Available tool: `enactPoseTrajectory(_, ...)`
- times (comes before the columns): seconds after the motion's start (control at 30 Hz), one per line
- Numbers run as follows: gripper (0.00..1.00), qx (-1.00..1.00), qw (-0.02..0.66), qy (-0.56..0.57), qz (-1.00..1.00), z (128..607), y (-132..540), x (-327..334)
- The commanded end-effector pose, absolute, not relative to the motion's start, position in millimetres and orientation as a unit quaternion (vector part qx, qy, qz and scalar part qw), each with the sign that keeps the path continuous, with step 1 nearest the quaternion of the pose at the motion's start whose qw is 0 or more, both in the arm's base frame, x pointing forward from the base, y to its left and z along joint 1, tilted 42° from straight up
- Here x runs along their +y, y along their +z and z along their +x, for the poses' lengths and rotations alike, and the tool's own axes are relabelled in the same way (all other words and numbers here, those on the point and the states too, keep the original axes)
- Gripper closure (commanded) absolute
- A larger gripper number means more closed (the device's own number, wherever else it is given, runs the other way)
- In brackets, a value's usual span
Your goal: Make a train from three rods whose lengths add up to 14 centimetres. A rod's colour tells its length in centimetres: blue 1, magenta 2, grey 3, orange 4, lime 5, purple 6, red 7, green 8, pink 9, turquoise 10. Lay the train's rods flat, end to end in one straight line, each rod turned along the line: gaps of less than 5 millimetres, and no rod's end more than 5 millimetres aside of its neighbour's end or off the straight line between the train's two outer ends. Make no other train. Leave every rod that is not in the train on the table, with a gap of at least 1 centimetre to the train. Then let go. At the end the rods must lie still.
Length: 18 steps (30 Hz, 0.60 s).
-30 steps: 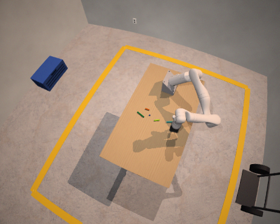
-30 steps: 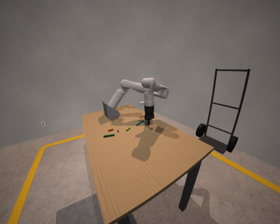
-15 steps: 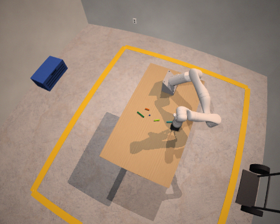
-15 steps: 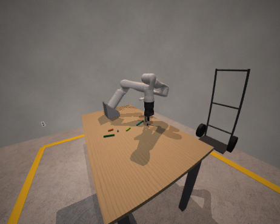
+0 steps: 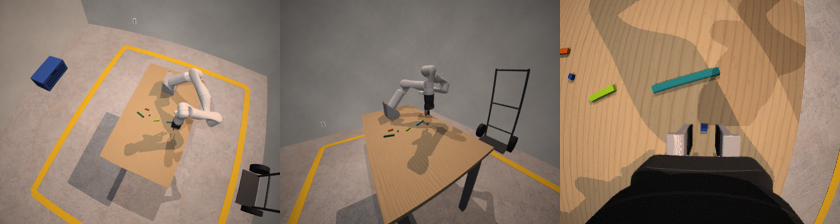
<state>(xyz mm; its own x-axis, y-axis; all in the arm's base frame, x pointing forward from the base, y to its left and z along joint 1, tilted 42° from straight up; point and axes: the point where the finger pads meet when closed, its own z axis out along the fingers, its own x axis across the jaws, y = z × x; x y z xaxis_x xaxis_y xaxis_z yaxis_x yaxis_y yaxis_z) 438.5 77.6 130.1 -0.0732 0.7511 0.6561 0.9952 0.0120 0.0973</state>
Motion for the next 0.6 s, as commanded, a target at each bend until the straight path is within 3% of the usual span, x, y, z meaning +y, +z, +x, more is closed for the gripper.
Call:
enactPoseTrajectory(0.0,0.46,-0.675,0.216,-0.283,-0.646,440.2,133.6,73.5)
enactPoseTrajectory(0.1,0.46,-0.675,0.216,-0.283,-0.646,440.2,133.6,73.5)
enactPoseTrajectory(0.13,0.0,-0.675,0.216,-0.283,-0.646,440.2,133.6,73.5)
enactPoseTrajectory(0.57,0.0,-0.675,0.216,-0.283,-0.646,440.2,133.6,73.5)
